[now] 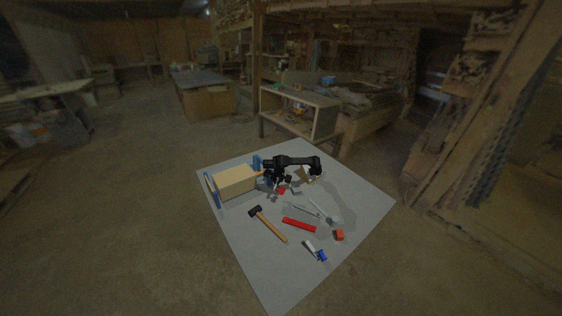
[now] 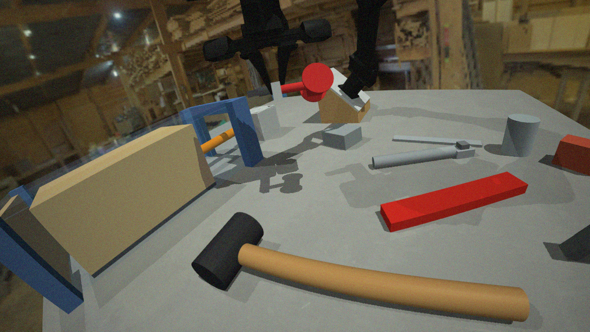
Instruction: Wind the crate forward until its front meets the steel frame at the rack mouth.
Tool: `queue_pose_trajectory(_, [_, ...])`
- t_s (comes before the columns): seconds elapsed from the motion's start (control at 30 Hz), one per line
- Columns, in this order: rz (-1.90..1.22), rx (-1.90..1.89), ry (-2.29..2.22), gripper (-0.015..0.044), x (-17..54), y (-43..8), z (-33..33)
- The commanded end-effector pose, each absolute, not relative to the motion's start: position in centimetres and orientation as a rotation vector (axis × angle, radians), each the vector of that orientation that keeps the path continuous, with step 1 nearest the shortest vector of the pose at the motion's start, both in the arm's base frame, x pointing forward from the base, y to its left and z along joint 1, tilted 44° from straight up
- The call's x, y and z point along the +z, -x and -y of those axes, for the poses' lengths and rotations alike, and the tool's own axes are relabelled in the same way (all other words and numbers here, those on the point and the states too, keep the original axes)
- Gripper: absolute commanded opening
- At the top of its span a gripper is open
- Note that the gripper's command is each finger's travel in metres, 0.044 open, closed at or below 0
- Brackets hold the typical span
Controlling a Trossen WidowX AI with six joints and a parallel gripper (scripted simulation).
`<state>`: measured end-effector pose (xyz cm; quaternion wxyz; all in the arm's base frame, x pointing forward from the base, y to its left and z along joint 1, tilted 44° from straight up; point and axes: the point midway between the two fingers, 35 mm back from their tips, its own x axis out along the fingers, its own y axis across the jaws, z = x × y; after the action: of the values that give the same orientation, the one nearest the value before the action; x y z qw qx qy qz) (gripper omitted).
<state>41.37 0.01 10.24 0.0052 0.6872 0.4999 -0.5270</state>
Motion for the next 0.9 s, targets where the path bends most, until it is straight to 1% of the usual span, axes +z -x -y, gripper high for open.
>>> queue_pose_trajectory(0.0, [-1.585,-1.574,-2.111,0.0,8.7,-41.0,2.0])
queue_pose_trajectory(0.87, [-1.741,-0.932,-1.712,0.0,1.8,-36.5,12.2])
